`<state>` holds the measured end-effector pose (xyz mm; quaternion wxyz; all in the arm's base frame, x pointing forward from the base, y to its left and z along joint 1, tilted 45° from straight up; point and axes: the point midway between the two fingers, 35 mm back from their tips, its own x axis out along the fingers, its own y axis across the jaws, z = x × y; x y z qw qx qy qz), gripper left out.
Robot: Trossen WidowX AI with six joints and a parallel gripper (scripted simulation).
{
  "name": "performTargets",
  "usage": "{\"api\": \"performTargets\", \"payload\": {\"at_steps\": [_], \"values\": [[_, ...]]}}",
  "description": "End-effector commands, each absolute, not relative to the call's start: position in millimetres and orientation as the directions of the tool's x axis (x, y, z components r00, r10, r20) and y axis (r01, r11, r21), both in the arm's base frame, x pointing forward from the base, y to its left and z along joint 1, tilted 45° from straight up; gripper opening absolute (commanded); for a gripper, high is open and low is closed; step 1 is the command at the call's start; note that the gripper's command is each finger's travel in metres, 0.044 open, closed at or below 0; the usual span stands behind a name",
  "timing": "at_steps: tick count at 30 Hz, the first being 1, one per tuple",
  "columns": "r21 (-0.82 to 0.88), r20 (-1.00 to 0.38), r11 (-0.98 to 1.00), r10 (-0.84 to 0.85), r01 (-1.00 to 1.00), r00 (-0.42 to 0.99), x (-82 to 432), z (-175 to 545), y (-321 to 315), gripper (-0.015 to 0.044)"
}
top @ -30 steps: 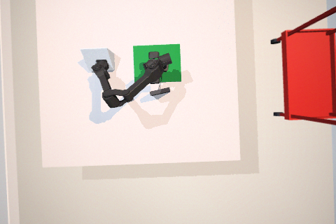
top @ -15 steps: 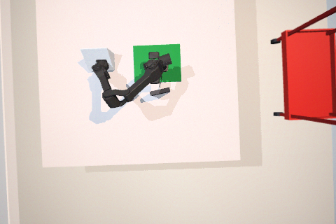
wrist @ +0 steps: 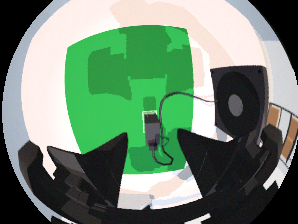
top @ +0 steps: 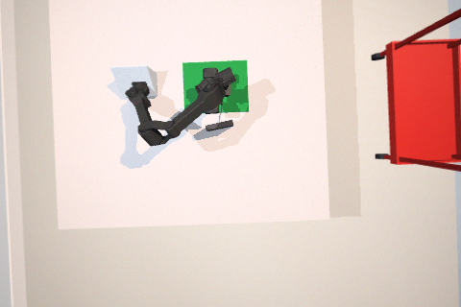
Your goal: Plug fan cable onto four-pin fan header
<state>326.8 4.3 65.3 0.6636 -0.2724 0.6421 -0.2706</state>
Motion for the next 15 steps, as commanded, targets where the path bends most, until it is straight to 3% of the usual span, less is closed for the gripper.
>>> {"api": "performTargets", "payload": {"at_steps": [1,15], "values": [[-0.707,-0.707,0.707,-0.707,0.015,0.026,325,74,12,0.026],[-0.705,-0.708,0.709,-0.706,0.02,0.03,420,54,42,0.026]]}}
